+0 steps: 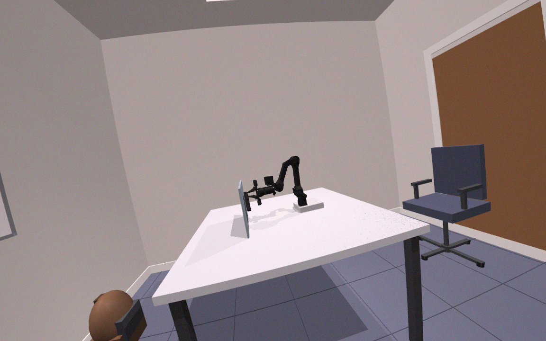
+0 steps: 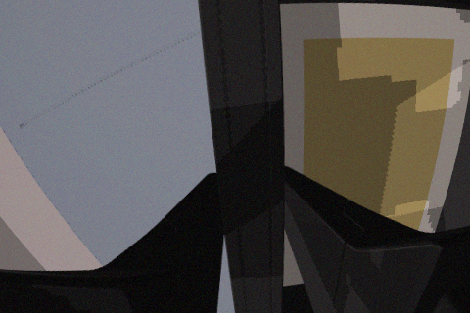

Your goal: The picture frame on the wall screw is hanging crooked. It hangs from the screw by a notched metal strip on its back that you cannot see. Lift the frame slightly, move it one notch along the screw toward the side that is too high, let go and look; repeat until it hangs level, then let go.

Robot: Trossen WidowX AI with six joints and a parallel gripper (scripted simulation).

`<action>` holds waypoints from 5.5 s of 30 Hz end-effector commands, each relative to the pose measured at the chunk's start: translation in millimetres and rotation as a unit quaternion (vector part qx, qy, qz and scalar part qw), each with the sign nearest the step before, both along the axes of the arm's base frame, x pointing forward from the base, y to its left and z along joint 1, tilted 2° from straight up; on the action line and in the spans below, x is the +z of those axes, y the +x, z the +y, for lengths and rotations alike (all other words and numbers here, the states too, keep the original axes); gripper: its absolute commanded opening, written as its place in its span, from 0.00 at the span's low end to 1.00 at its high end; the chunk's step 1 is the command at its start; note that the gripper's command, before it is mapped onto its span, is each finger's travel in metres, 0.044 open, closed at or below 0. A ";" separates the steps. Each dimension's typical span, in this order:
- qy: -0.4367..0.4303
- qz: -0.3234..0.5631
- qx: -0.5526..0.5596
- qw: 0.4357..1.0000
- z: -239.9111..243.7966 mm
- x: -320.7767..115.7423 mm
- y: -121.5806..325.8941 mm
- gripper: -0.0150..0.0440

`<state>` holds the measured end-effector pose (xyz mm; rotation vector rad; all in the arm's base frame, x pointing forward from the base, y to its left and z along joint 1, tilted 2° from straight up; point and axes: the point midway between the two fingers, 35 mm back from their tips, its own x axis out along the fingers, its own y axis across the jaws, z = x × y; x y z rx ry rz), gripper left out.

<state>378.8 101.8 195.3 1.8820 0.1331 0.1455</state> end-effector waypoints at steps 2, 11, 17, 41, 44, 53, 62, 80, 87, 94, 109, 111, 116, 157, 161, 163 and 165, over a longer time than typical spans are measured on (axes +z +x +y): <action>0.003 -0.008 0.002 1.000 0.3 5.4 0.0 0.25; 0.003 -0.008 0.002 1.000 0.8 4.1 -0.1 0.25; 0.003 -0.008 0.002 1.000 0.8 4.1 -0.1 0.25; 0.003 -0.008 0.002 1.000 0.8 4.1 -0.1 0.25; 0.003 -0.008 0.002 1.000 0.8 4.1 -0.1 0.25; 0.003 -0.008 0.002 1.000 1.0 4.2 -0.1 0.25; 0.003 -0.008 0.002 1.000 1.4 5.7 -0.2 0.25; 0.003 -0.008 0.002 1.000 3.1 6.5 -0.5 0.25; 0.003 -0.008 0.002 1.000 5.8 7.4 -1.1 0.25; 0.003 -0.008 0.002 1.000 7.3 7.9 -1.4 0.25; 0.003 -0.008 0.002 1.000 7.0 7.8 -1.3 0.25; 0.003 -0.008 0.002 1.000 6.8 7.8 -1.2 0.25; 0.003 -0.008 0.002 1.000 6.6 7.4 -1.2 0.25; -0.001 -0.004 0.003 1.000 9.6 -1.3 -1.3 0.25; -0.017 -0.006 0.003 1.000 9.6 -1.4 -1.3 0.25; -0.032 -0.009 0.002 0.999 9.9 -1.1 -1.3 0.25; -0.037 -0.010 0.002 0.999 10.2 -1.0 -1.4 0.25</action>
